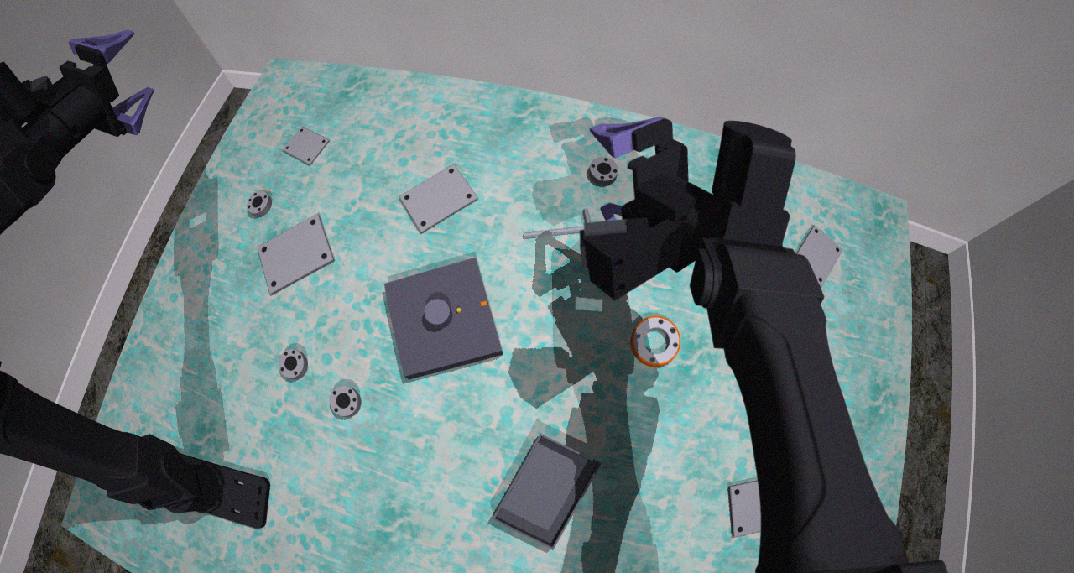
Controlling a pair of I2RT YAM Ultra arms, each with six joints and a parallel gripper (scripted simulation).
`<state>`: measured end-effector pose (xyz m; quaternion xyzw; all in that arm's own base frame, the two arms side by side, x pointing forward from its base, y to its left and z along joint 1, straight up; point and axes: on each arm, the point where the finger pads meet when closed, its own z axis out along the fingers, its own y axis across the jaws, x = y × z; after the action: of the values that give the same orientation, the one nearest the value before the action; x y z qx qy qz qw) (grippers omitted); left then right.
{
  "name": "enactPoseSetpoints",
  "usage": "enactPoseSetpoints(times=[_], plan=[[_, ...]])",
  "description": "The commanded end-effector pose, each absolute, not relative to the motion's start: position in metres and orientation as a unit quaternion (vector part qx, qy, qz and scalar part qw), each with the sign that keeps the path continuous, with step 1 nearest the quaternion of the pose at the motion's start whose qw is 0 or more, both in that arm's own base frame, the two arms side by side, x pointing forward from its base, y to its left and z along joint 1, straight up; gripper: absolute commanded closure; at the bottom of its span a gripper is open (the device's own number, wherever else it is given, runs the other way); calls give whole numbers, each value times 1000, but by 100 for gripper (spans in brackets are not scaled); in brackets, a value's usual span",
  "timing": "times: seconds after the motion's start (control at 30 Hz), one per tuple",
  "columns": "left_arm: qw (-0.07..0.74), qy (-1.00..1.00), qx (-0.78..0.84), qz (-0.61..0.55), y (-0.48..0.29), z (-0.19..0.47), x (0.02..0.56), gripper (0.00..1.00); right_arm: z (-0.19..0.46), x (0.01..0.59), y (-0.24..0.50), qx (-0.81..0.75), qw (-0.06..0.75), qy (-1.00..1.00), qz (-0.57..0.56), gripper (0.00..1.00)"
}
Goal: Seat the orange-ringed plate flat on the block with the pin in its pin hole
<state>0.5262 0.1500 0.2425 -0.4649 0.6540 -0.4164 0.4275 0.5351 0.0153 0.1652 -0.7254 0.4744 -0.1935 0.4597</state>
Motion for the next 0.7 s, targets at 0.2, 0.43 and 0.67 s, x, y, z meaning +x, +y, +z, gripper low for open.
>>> enactPoseSetpoints(times=[0.2,0.43,0.67], plan=[[434,652,-460,-418,150,250,526,0,172,536,15,-724,463,470,-200,0],[434,652,-460,-418,150,250,526,0,172,536,15,-724,463,470,-200,0],[444,651,-451,-418,150,260,526,0,182,536,17,-722,470,466,-202,20]])
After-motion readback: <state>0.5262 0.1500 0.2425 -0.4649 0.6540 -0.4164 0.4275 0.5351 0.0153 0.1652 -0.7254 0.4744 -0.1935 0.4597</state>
